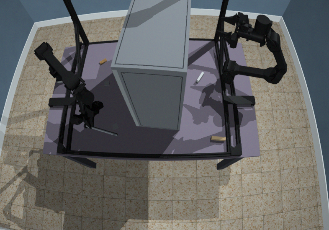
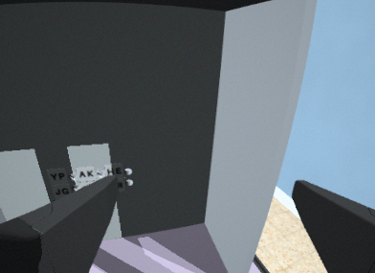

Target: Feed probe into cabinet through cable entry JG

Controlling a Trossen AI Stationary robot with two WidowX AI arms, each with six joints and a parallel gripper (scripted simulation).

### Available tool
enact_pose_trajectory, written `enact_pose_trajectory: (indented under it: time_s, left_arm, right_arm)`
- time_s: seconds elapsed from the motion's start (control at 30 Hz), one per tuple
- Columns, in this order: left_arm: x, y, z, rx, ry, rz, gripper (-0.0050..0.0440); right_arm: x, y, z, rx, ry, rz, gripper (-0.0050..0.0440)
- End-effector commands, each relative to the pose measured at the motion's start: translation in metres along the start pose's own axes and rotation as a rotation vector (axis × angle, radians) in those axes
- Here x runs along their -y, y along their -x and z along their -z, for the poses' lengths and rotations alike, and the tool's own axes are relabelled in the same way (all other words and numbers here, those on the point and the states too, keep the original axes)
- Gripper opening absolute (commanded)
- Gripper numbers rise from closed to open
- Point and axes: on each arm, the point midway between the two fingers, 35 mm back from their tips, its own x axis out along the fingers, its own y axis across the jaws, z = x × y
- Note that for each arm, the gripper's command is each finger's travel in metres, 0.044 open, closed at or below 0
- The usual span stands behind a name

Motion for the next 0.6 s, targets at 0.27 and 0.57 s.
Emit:
enact_pose_trajectory:
  time_s: [0.27, 0.57]
  left_arm:
    - [-0.001, 0.0, 0.0, 0.001, -0.002, -0.005, 0.044]
    - [-0.001, 0.0, 0.0, 0.001, -0.002, -0.005, 0.044]
  right_arm:
    - [0.021, -0.019, -0.071, 0.138, 0.244, 0.331, 0.0]
    - [0.029, -0.02, -0.1, 0.149, 0.343, 0.528, 0.0]
